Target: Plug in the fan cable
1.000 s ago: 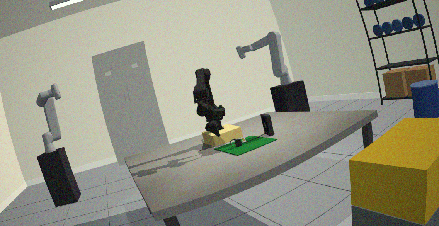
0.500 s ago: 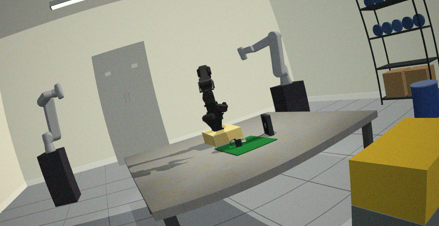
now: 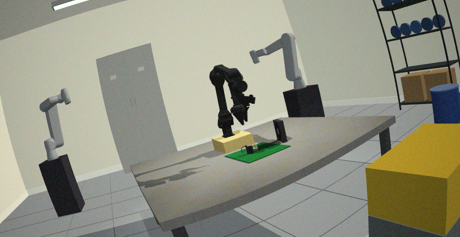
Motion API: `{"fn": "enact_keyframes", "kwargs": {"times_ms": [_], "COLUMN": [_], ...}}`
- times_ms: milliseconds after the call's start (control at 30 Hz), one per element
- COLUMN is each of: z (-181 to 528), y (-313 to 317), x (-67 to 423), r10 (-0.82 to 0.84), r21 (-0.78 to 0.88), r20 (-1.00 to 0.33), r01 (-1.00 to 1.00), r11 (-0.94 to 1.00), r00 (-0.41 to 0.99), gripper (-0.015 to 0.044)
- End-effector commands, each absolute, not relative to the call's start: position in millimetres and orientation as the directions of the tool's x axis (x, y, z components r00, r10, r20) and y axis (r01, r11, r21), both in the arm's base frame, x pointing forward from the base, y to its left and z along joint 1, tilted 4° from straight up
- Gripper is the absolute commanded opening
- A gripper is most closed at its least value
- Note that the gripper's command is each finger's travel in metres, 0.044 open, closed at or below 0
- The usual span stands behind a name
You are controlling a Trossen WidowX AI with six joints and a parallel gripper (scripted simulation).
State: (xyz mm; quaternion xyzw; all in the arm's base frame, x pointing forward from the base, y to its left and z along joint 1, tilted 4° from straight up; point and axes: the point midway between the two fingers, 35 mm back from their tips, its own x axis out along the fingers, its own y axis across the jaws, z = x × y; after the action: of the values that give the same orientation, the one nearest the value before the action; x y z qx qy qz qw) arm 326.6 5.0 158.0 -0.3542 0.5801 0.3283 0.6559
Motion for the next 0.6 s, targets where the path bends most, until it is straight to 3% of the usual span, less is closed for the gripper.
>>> {"fn": "enact_keyframes", "kwargs": {"times_ms": [0,300,567], "z": [155.9,61.5,55.0], "y": [2.4,3.0,3.1], "x": [328.5,338.0,338.5], "r10": [0.007,0.007,0.007], "r21": [-0.082,-0.082,-0.082], "r20": [-0.995,-0.995,-0.995], "r01": [-0.832,-0.832,-0.832], "r11": [0.548,0.548,0.548], "r00": [0.103,0.103,0.103], "gripper": [0.044,0.044,0.044]}}
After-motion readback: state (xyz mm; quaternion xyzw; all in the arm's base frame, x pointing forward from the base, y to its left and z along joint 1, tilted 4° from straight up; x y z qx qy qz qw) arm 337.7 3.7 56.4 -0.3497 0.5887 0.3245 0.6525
